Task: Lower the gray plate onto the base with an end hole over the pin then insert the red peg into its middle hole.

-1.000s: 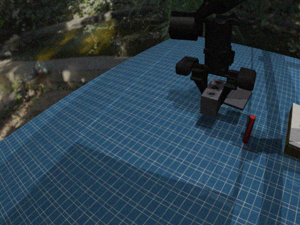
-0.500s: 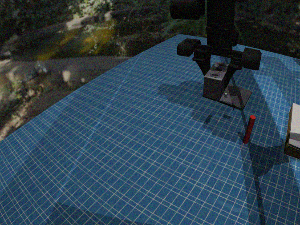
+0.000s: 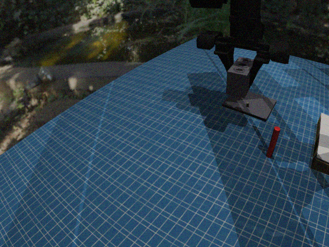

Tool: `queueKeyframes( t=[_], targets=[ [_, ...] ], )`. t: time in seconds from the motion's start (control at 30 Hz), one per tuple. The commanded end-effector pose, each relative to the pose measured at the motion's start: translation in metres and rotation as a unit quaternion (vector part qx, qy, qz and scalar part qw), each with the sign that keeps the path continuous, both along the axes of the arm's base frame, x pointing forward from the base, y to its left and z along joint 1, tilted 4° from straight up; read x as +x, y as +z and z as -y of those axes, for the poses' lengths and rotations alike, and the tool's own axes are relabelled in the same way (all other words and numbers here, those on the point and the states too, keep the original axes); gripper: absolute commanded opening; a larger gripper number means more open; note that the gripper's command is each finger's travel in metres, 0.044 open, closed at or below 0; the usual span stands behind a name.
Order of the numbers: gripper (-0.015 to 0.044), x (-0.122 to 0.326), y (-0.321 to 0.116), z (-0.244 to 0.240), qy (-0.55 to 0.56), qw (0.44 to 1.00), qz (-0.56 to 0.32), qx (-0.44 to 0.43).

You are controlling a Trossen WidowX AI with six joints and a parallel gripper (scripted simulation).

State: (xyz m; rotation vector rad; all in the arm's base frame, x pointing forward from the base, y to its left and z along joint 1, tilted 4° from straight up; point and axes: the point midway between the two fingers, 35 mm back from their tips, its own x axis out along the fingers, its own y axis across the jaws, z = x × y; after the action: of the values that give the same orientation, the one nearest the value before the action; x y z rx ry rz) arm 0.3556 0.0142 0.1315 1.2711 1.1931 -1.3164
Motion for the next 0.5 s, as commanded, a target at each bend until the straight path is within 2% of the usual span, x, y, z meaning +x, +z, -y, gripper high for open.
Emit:
queueKeyframes(
  t=[0.0, 0.47],
  targets=[
    [0.0, 0.002, -0.003, 0.012, 0.005, 1.0, 0.003, 0.0],
    [0.0, 0.004, -0.025, 0.053, 0.03, 1.0, 0.004, -0.001]
  ],
)
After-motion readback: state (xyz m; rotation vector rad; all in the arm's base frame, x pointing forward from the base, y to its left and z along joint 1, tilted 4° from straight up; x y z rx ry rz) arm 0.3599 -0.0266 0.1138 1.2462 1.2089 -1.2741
